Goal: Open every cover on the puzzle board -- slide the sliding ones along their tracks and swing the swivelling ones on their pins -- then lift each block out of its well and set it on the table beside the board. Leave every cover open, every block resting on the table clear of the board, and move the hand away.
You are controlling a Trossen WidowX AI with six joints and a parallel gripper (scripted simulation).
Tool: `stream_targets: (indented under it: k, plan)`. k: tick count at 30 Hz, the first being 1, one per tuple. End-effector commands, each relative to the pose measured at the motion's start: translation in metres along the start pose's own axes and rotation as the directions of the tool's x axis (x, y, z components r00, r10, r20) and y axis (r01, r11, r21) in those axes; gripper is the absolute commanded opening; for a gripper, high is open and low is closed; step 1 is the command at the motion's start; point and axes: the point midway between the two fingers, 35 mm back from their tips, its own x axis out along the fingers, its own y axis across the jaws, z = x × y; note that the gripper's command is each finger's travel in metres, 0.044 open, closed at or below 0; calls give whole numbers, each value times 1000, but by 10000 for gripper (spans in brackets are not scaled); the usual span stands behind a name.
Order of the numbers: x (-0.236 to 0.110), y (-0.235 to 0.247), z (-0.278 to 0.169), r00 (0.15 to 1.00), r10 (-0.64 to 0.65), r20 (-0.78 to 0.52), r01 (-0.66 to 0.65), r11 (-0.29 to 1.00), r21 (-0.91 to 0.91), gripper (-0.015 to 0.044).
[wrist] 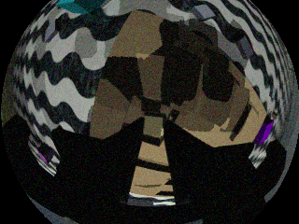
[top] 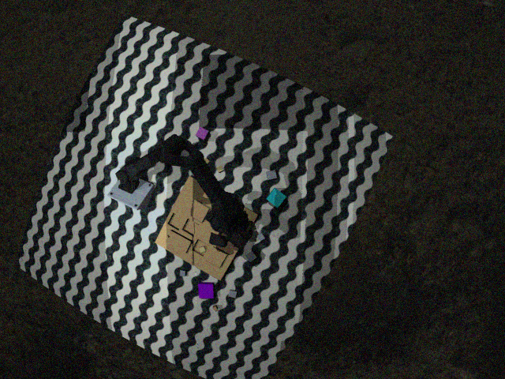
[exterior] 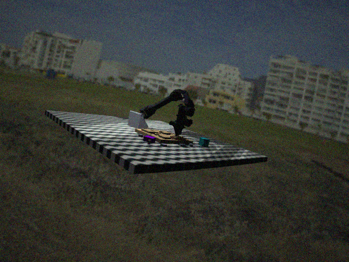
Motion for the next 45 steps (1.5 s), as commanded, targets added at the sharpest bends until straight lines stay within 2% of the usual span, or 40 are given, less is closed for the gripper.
stream_targets:
  k: [1, 20, 38, 45]
  plan:
    - [-6, 0, 1, 1000, -5, 0, 5, 1000, -8, 80]
    - [-30, 0, 0, 1000, -2, -3, 2, 1000, -4, 80]
    - [-76, -1, 0, 1000, -3, -5, 3, 1000, -3, 80]
    - [-79, -22, -5, 1000, -13, -3, 13, 1000, -1, 80]
